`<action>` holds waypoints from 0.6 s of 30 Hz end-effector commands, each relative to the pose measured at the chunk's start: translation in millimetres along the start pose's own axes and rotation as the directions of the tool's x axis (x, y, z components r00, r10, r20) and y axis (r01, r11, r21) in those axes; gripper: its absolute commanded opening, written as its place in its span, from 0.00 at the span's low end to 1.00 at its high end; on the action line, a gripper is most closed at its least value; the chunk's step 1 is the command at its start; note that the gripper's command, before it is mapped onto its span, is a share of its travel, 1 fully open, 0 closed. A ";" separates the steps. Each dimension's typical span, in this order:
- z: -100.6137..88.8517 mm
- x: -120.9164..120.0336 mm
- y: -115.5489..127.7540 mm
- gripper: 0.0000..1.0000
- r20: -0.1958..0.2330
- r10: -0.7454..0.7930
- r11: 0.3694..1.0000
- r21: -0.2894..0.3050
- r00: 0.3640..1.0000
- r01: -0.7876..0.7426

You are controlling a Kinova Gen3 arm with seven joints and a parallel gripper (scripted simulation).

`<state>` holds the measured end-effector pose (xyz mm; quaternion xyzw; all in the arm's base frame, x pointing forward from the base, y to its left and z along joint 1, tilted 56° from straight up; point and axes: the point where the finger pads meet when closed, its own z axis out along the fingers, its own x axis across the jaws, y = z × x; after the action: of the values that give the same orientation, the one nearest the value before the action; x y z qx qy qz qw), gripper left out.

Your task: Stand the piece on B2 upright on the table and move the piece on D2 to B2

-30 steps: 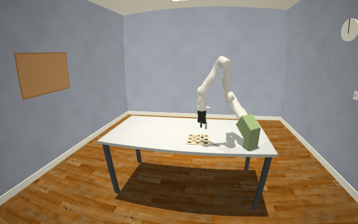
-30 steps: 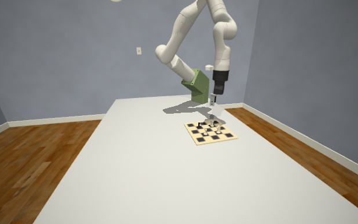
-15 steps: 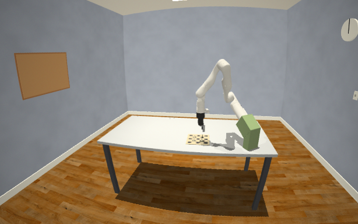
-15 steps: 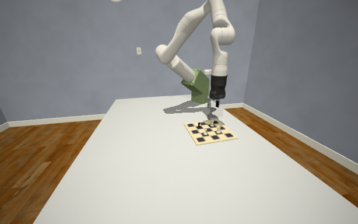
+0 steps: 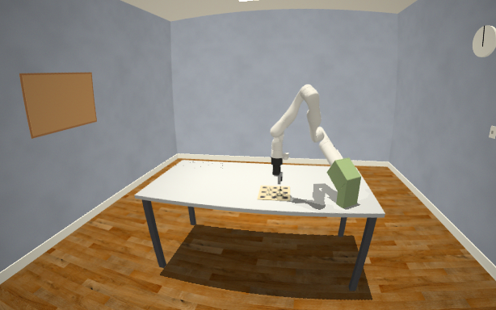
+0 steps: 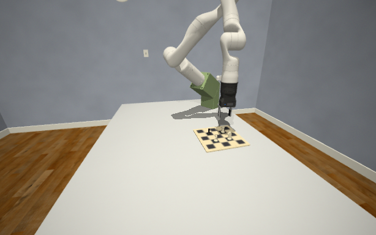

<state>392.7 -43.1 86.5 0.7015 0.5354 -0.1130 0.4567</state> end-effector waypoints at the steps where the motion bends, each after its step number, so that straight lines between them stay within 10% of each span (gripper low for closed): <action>1: 0.7 -0.7 0.3 1.00 0.003 0.004 1.000 -0.001 1.000 -0.004; 2: 0.7 -0.6 0.3 1.00 0.003 0.004 1.000 -0.001 1.000 -0.004; 3: 0.7 -0.6 0.3 0.73 0.003 0.004 1.000 -0.001 1.000 -0.004; 18: 0.7 -0.6 0.3 0.73 0.003 0.004 1.000 -0.001 1.000 -0.004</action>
<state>392.7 -44.7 86.5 0.7025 0.5329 -0.1134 0.4579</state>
